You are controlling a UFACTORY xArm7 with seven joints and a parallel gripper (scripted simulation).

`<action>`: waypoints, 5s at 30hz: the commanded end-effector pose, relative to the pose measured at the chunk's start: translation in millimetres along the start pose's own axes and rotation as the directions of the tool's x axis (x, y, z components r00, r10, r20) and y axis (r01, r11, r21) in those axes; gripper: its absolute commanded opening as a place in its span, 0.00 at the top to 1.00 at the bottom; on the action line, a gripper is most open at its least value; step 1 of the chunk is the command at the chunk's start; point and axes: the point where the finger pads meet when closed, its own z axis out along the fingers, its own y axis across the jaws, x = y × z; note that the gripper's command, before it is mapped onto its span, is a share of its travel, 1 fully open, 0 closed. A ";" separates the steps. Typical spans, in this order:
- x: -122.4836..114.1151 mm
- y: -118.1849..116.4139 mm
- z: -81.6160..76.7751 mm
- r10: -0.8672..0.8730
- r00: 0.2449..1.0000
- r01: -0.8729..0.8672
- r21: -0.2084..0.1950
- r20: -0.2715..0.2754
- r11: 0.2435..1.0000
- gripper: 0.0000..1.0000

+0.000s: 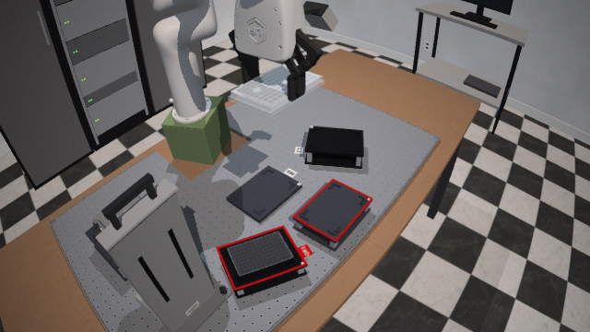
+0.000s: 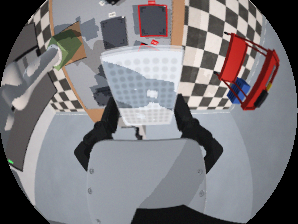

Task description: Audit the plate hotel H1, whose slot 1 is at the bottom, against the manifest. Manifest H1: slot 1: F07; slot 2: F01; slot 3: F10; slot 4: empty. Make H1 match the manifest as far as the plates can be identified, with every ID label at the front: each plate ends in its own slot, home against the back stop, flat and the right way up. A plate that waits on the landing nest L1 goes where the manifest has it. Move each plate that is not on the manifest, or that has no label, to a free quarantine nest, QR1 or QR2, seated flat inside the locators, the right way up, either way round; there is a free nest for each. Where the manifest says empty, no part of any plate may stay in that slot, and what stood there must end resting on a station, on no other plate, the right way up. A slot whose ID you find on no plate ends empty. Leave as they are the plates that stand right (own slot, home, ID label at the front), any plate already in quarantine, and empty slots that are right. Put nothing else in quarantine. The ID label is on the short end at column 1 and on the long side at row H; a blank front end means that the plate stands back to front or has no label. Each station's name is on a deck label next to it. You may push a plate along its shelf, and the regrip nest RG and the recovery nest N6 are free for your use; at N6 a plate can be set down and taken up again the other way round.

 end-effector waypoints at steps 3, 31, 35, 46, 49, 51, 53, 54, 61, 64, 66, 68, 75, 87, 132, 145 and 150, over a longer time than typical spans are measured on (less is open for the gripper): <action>24.9 11.5 -1.8 0.000 1.000 0.000 -0.004 0.002 1.000 1.00; 137.1 36.7 -1.8 0.000 1.000 0.000 -0.004 0.001 1.000 1.00; 137.1 36.7 -1.8 0.000 1.000 0.000 -0.004 0.001 1.000 1.00; 137.1 36.8 6.5 0.000 1.000 0.000 -0.004 0.001 1.000 1.00; 137.1 36.8 11.5 0.000 1.000 0.000 -0.004 0.001 1.000 1.00; 137.1 36.8 14.9 0.000 1.000 0.000 -0.004 0.001 1.000 1.00; 137.1 36.8 18.2 0.000 1.000 0.000 -0.004 0.001 1.000 1.00; 137.1 36.8 19.9 0.000 1.000 0.000 -0.004 0.001 1.000 1.00; 137.1 36.9 28.1 0.000 1.000 0.000 -0.004 0.001 1.000 1.00; 137.1 36.9 33.2 0.000 1.000 0.000 -0.004 0.001 1.000 1.00; 137.1 36.9 36.6 0.000 1.000 0.000 -0.004 0.001 1.000 1.00; 137.1 36.9 39.9 0.000 1.000 0.000 -0.004 0.001 1.000 1.00; 137.1 36.9 51.6 0.000 1.000 0.000 -0.004 0.001 1.000 1.00; 137.1 37.0 68.3 0.000 1.000 0.000 -0.004 0.001 1.000 1.00; 137.0 37.1 133.3 0.000 1.000 0.000 -0.004 0.001 1.000 1.00; 137.0 37.2 151.7 0.000 1.000 0.000 -0.004 0.001 1.000 1.00; 137.0 37.2 160.0 0.000 1.000 0.000 -0.004 0.001 1.000 1.00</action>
